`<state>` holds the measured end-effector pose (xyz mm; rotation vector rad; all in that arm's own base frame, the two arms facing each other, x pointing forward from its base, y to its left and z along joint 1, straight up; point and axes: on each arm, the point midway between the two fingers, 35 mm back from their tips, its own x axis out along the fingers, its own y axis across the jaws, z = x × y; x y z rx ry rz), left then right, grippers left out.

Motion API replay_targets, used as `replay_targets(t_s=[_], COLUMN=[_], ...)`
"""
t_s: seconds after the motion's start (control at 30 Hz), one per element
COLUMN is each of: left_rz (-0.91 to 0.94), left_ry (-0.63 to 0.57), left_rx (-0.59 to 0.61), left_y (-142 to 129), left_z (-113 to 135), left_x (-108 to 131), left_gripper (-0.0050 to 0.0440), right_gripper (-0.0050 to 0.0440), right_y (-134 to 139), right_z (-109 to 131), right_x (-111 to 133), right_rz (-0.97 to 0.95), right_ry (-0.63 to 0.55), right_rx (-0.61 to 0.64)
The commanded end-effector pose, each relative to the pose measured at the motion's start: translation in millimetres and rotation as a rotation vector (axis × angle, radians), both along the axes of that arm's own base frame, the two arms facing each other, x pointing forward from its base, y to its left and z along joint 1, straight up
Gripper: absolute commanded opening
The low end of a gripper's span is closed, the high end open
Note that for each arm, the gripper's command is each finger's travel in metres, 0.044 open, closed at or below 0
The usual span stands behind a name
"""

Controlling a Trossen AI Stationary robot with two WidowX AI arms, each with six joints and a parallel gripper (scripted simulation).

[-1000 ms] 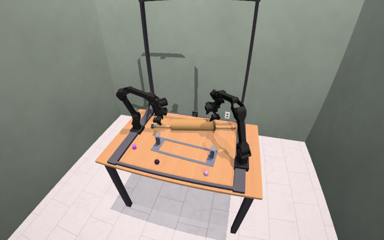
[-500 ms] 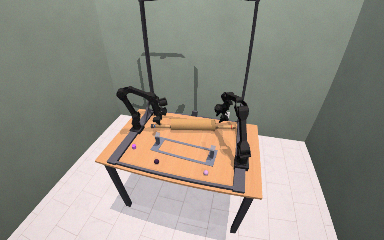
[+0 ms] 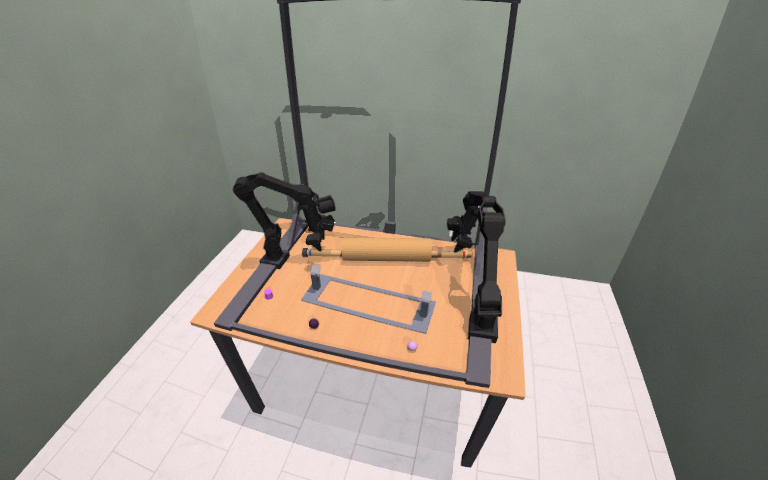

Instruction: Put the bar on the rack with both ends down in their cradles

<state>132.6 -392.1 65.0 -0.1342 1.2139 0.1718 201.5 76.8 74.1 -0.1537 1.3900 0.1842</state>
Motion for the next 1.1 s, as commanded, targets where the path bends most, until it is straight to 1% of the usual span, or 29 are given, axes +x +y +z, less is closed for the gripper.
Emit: replay_targets(t_s=[0.0, 0.03, 0.2, 0.43, 0.57, 0.93, 1.07], left_rz=[0.016, 0.012, 0.004, 0.007, 0.006, 0.004, 0.004], left_ry=[0.003, 0.008, 0.008, 0.006, 0.005, 0.006, 0.004], left_rx=[-0.016, 0.002, 0.000, 0.001, -0.003, -0.001, -0.005], left_y=[1, 4, 2, 4, 4, 6, 5], left_z=[7, 1, 1, -17, -20, -46, -45], left_x=[4, 3, 0, 9, 10, 19, 19], left_gripper=[0.0400, 0.0400, 0.0400, 0.0400, 0.0400, 0.0400, 0.0400], right_gripper=[0.0400, 0.0400, 0.0400, 0.0400, 0.0400, 0.0400, 0.0400], right_y=[1, 1, 1, 1, 1, 1, 1], right_z=[6, 7, 6, 6, 6, 6, 6], right_x=[4, 5, 5, 5, 5, 5, 5], right_rz=[0.000, 0.001, 0.000, 0.000, 0.000, 0.000, 0.000], right_ry=[-0.021, -0.023, -0.021, -0.021, -0.021, -0.021, -0.021], right_rx=[0.005, 0.006, 0.005, 0.005, 0.005, 0.005, 0.005])
